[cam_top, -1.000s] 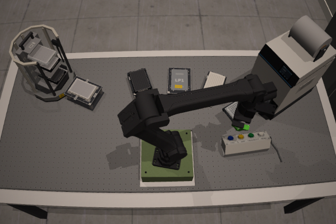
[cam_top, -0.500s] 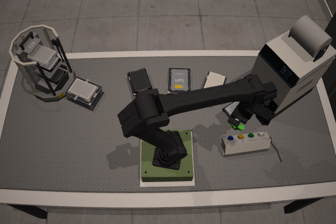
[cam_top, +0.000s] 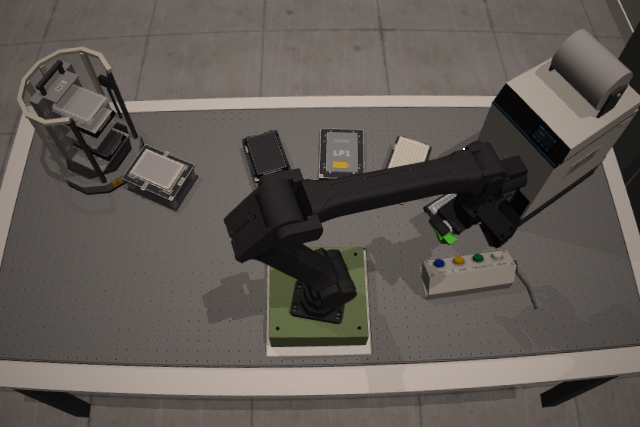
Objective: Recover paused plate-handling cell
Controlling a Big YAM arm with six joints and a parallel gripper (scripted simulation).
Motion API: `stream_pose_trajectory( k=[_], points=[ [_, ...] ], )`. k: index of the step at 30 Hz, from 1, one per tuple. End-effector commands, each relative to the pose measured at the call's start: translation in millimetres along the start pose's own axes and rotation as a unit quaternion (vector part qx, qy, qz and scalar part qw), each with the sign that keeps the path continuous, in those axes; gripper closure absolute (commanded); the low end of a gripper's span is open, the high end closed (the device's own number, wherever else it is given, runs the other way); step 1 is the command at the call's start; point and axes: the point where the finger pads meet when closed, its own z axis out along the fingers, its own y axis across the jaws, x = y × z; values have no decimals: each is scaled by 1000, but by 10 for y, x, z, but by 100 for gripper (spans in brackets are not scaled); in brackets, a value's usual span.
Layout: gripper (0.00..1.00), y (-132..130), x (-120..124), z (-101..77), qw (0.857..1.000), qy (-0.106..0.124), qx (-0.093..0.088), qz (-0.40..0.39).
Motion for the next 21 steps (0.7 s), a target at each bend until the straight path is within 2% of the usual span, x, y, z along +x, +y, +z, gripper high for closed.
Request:
stream_pose_trajectory(
  k=[1, 8, 15, 17, 21],
  points=[
    [0, -70, 34, 27, 999, 2, 8, 53],
    [0, -71, 33, 28, 991, 1, 8, 134],
    [0, -71, 33, 28, 977, 0, 8, 214],
    [0, -71, 33, 28, 977, 0, 8, 214],
    [0, -71, 34, 28, 968, 0, 8, 252]
  ],
)
